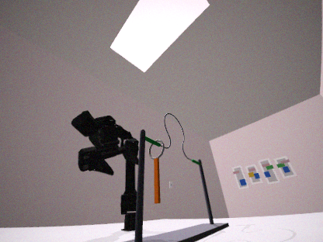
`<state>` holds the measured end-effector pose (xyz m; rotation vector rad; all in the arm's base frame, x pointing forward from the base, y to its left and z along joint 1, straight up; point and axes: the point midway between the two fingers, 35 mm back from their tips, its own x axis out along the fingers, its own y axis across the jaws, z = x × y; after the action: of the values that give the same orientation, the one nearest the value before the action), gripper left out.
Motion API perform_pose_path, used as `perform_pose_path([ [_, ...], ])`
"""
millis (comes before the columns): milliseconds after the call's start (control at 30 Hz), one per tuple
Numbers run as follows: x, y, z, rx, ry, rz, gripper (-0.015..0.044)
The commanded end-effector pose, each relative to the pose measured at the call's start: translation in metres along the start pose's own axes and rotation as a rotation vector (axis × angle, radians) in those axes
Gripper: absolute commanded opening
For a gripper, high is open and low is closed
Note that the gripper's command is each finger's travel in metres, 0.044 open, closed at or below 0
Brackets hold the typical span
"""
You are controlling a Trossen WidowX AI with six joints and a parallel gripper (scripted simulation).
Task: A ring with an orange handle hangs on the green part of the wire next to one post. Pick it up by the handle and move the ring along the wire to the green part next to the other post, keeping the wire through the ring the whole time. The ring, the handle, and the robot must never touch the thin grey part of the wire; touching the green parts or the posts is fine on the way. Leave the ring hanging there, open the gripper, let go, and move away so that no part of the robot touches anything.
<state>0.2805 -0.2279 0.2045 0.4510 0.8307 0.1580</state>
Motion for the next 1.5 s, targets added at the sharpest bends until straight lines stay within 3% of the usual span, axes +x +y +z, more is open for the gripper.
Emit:
perform_pose_path([
  [0, 0.001, -0.001, 0.000, -0.001, -0.003, -0.001, 0.0374],
  [267, 0.028, -0.042, -0.009, -0.052, -0.153, -0.032, 0.0164],
  [867, 0.067, -0.078, -0.063, -0.223, -0.470, -0.070, 0.0160],
  [1467, 0.070, -0.016, -0.138, -0.456, -0.690, -0.073, 0.0160],
])
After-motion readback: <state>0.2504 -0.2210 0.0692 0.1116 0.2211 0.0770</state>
